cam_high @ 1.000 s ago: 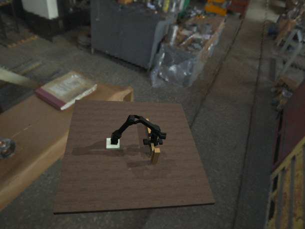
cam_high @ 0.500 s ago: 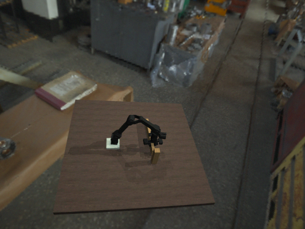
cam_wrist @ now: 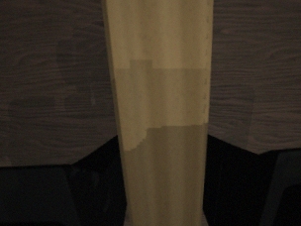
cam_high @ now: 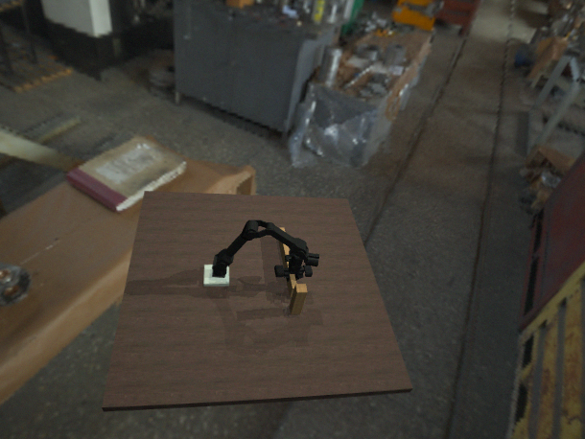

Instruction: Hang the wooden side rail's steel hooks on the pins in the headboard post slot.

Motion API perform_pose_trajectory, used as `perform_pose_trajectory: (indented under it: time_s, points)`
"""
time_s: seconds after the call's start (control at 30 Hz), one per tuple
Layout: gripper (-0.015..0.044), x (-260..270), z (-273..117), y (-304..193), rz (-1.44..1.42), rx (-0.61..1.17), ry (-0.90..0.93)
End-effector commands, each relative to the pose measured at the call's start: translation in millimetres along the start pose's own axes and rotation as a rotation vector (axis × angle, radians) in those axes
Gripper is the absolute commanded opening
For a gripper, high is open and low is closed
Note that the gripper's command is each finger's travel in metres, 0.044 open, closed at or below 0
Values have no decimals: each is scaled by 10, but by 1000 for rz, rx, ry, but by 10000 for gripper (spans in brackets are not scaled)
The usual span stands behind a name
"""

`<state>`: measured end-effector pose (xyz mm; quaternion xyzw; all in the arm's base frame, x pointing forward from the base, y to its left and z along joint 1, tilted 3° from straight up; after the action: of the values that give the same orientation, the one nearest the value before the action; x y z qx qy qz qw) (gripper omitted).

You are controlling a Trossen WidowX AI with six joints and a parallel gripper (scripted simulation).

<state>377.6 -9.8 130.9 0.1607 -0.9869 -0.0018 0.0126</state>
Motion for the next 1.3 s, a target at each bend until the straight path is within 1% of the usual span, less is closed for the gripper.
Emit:
perform_pose_trajectory:
  time_s: [0.0, 1.27]
  points:
    - [0, -8, -86, -1, -3, 4, -21]
    - [0, -6, -150, -1, -3, 4, -21]
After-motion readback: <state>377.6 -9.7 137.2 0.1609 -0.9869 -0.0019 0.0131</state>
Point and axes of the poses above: the point midway between the two fingers, 35 mm back from their tips, its own z axis out along the fingers, its own x axis across the jaws, y = z × x, the point moved 9 cm from there along -z, back along the fingers, and after that the axes turned 8 degrees about -z, right-handed, at the moved point
